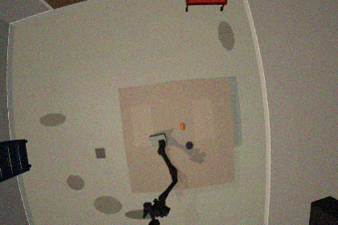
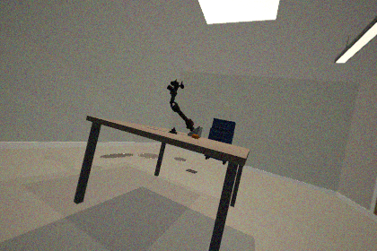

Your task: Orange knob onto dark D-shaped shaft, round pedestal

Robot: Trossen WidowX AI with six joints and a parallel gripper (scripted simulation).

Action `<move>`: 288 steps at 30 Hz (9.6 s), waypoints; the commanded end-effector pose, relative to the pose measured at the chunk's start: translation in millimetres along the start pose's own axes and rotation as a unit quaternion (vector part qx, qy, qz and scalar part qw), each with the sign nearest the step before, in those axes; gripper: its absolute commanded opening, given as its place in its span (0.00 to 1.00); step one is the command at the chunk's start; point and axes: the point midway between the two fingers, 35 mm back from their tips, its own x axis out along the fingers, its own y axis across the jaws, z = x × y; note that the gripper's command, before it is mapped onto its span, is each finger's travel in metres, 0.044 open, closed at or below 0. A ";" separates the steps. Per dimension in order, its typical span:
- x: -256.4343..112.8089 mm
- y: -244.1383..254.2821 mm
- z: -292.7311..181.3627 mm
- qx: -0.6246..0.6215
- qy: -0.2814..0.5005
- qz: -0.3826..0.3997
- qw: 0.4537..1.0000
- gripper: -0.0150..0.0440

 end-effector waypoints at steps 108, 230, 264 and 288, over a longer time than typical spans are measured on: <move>-662.0 -512.0 289.6 0.086 0.565 -0.809 0.138 1.00; -679.0 -449.4 258.9 -0.356 0.405 -0.729 0.421 0.56; -678.9 -448.0 259.0 -0.358 0.405 -0.728 0.421 0.69; -602.4 -438.9 284.3 -0.359 0.404 -0.728 0.421 1.00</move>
